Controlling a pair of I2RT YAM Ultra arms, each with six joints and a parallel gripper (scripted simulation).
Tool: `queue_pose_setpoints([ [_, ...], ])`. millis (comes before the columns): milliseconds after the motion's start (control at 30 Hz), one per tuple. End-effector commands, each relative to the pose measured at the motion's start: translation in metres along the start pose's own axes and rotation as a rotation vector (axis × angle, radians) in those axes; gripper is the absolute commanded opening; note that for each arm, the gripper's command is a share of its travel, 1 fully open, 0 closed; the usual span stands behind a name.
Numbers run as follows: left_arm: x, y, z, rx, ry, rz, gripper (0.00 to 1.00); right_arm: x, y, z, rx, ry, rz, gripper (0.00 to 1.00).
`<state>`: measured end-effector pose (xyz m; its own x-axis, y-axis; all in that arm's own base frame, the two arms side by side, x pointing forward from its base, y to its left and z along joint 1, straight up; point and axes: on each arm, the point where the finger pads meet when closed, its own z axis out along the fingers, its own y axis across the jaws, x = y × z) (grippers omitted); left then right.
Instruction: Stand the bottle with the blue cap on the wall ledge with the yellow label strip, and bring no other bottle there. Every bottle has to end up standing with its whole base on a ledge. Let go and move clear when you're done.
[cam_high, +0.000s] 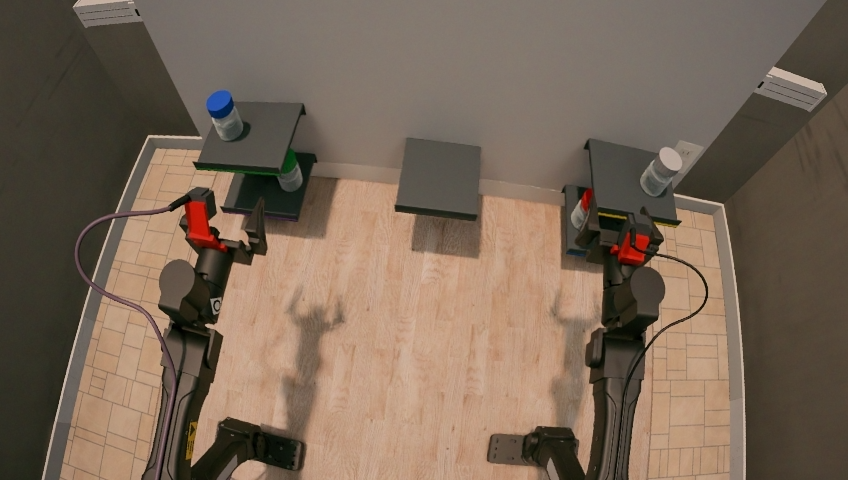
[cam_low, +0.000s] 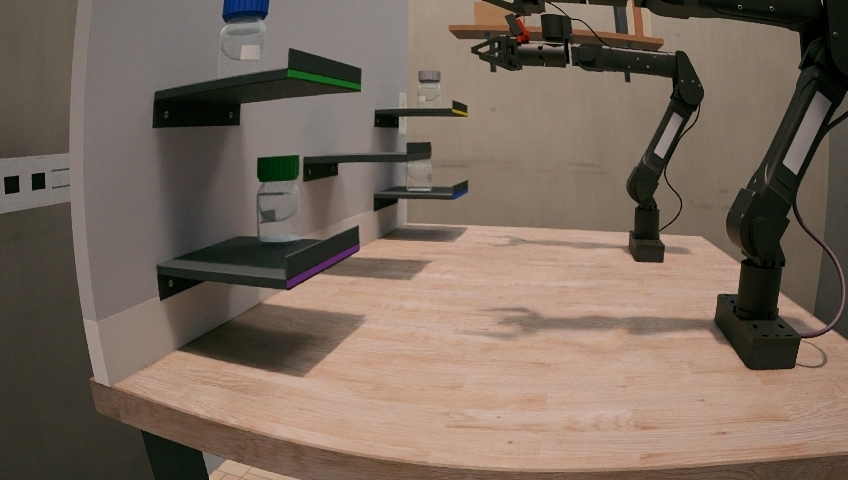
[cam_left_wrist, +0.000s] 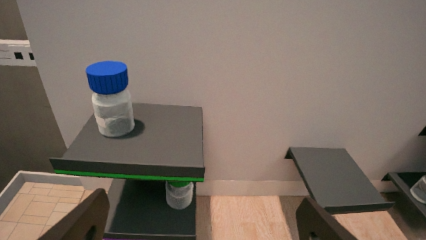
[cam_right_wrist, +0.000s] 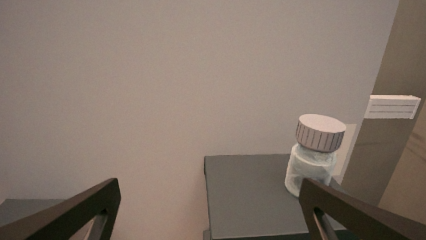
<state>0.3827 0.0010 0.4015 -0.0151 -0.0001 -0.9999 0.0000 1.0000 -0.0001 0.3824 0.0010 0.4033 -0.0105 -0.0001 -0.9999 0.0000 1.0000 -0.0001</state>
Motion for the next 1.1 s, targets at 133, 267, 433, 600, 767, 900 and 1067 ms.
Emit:
queue_pose_setpoints([
  [133, -0.006, 0.000, -0.001, 0.000, -0.015, 0.000, 1.00, -0.004, 0.000, -0.001, 0.000, -0.011, 0.000, 1.00],
  [267, -0.006, 0.000, -0.001, 0.000, -0.015, 0.000, 1.00, -0.004, 0.000, -0.001, 0.000, -0.011, 0.000, 1.00],
  [433, -0.006, 0.000, -0.001, 0.000, -0.015, 0.000, 1.00, -0.004, 0.000, -0.001, 0.000, -0.011, 0.000, 1.00],
  [600, -0.001, -0.002, -0.001, 0.012, 0.003, 0.006, 1.00, 0.001, 0.002, -0.001, -0.013, 0.011, 0.002, 1.00],
  [767, 0.004, 0.008, -0.001, 0.022, 0.062, 0.038, 1.00, 0.012, 0.000, -0.012, -0.058, 0.108, 0.012, 1.00],
  [900, -0.008, 0.043, -0.006, -0.027, 0.091, 0.071, 1.00, 0.010, -0.028, -0.029, -0.063, 0.211, 0.028, 1.00],
  [1067, -0.022, 0.073, -0.010, -0.080, 0.101, 0.093, 1.00, -0.002, -0.059, -0.042, -0.031, 0.260, 0.045, 1.00],
])
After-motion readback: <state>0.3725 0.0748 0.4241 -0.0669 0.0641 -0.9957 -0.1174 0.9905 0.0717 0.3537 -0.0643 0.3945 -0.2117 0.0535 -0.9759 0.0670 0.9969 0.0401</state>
